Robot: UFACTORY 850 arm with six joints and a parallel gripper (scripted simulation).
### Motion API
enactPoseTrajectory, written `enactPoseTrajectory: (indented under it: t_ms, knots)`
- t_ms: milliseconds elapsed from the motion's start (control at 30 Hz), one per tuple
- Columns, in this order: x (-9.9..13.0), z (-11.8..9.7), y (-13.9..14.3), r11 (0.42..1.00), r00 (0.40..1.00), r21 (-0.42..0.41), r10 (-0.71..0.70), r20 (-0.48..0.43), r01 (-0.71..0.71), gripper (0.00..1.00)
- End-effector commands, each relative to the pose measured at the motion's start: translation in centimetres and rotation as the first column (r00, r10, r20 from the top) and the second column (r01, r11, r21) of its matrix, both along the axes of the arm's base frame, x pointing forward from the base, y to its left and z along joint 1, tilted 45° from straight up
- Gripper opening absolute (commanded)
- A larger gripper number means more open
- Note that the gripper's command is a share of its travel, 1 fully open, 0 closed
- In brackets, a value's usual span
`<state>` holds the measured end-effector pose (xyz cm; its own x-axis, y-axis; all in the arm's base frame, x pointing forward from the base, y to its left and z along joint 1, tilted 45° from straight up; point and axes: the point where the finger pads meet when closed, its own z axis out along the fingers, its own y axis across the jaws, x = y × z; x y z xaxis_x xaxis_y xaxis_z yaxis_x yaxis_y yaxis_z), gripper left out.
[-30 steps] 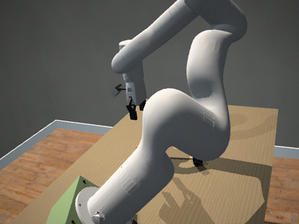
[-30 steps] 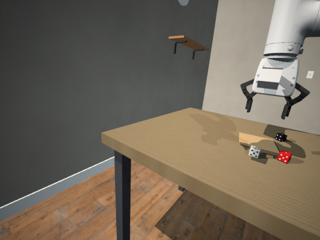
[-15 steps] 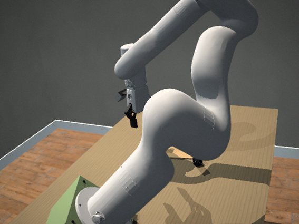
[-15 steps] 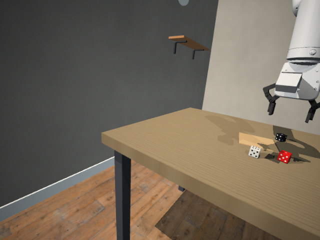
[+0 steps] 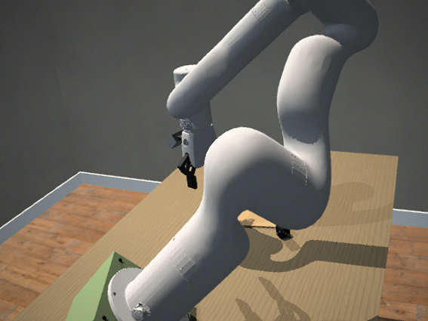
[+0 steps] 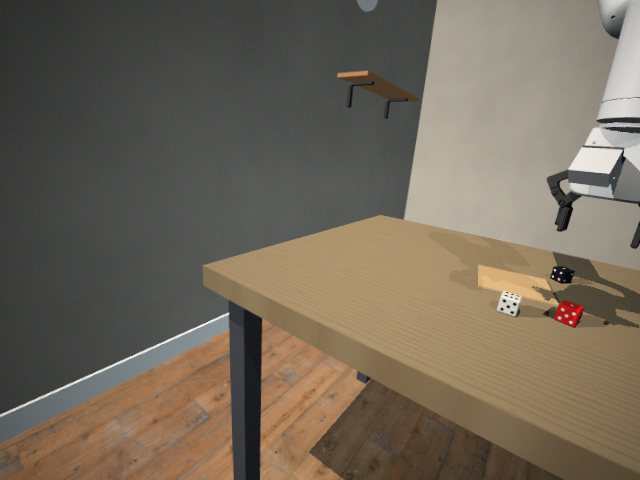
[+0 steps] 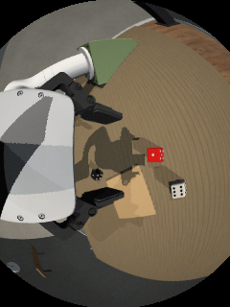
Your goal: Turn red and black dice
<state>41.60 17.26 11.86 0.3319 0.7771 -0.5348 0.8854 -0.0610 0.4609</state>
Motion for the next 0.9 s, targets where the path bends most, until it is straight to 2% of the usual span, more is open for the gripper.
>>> enactPoseTrajectory:
  t_ms: [0, 333, 533, 700, 767, 867]
  knots:
    - [0.0, 0.0, 0.0, 1.000, 1.000, 0.001, 0.000, 0.002, 0.000, 1.00]
    - [0.0, 0.0, 0.0, 1.000, 1.000, 0.012, -0.022, 0.022, 0.022, 1.00]
    - [0.3, -0.4, -0.4, 0.983, 0.974, 0.091, -0.174, 0.145, 0.162, 1.00]
    - [0.4, -0.6, -0.5, 0.971, 0.957, 0.121, -0.225, 0.182, 0.205, 1.00]
    - [0.5, -0.8, -0.7, 0.947, 0.921, 0.174, -0.308, 0.239, 0.271, 1.00]
    - [0.6, -1.0, -0.9, 0.926, 0.890, 0.211, -0.363, 0.275, 0.313, 1.00]
